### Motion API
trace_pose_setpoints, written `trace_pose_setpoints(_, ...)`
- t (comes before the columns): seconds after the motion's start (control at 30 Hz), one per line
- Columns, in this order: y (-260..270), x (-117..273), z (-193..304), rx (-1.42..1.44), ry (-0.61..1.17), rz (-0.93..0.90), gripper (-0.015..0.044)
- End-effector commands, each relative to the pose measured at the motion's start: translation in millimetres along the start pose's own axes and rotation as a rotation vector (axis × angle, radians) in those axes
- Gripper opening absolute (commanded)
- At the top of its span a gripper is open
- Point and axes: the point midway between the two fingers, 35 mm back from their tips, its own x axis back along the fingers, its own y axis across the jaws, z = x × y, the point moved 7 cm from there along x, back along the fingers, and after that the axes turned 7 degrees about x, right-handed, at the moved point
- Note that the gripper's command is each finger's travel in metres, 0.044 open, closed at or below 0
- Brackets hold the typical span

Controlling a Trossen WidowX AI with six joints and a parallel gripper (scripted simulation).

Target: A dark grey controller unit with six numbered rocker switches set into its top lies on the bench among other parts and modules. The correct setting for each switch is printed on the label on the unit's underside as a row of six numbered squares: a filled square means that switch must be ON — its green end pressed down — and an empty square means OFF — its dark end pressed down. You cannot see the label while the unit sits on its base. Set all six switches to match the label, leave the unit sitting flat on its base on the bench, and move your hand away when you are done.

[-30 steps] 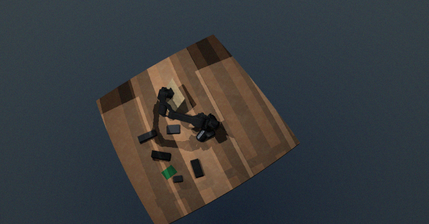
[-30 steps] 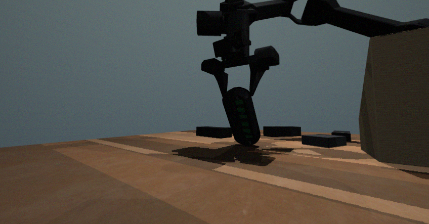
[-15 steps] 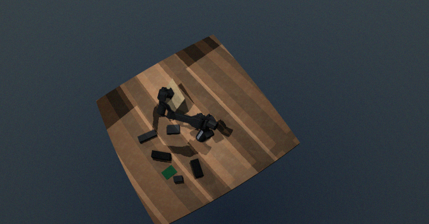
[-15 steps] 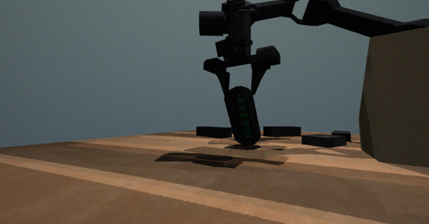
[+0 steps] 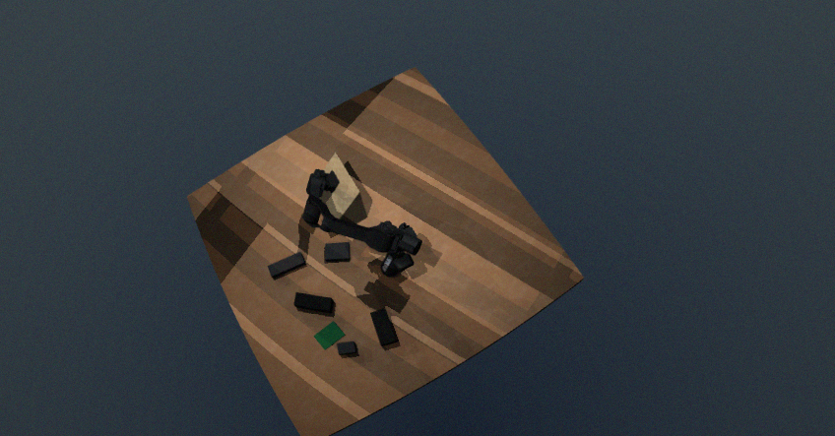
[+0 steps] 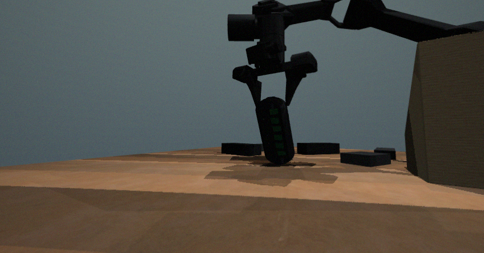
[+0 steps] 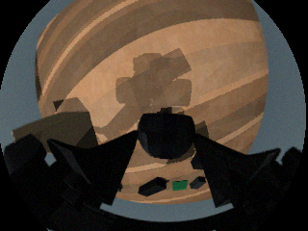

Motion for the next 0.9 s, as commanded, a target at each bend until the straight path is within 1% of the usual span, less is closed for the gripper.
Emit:
trace_pose_setpoints(0.0,0.9,-0.2,5.2,0.003,0.009,-0.001,0.0336)
trace_pose_setpoints(0.87,2.8,2.4,21.3,0.004,0.010,-0.002,0.0336)
